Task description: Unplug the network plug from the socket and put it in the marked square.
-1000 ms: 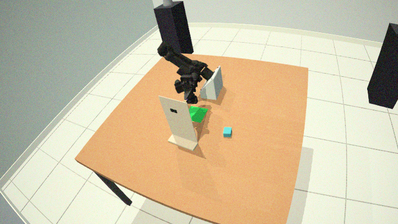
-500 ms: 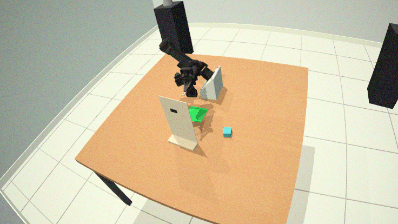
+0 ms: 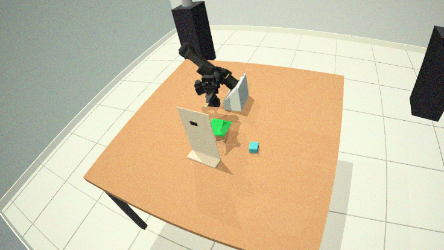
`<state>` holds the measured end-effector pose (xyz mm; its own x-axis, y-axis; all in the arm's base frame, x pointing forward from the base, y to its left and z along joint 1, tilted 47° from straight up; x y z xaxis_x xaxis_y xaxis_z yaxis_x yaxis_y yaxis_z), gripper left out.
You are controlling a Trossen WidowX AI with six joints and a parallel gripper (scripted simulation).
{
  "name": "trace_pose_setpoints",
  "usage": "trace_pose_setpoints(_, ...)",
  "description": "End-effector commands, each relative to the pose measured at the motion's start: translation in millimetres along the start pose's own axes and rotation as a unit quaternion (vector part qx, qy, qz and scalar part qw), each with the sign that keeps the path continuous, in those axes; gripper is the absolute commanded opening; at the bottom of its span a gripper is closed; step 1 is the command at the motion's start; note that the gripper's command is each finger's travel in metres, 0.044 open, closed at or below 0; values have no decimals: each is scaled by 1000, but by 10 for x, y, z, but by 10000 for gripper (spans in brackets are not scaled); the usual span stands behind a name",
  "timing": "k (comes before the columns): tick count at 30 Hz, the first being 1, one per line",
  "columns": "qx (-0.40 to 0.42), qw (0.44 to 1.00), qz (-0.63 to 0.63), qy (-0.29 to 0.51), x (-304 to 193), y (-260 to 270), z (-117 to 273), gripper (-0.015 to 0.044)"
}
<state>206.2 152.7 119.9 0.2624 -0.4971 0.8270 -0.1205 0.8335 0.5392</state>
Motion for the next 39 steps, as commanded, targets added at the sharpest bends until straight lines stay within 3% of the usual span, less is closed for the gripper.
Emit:
trace_pose_setpoints(1, -23, 1000, 16, 13, 21, -47, -38, 0)
trace_pose_setpoints(39, -264, 936, 117, 203, 244, -716, 22, 0)
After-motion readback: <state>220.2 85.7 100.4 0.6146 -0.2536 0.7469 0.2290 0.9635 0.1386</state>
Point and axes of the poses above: the point midway between the two fingers, 35 mm back from their tips, its own z axis back along the fingers, its own y axis across the jaws, x = y × z, the point moved 9 cm from there along z, back along the fingers, and after that the axes turned 7 degrees about z, right-handed, at the moved point
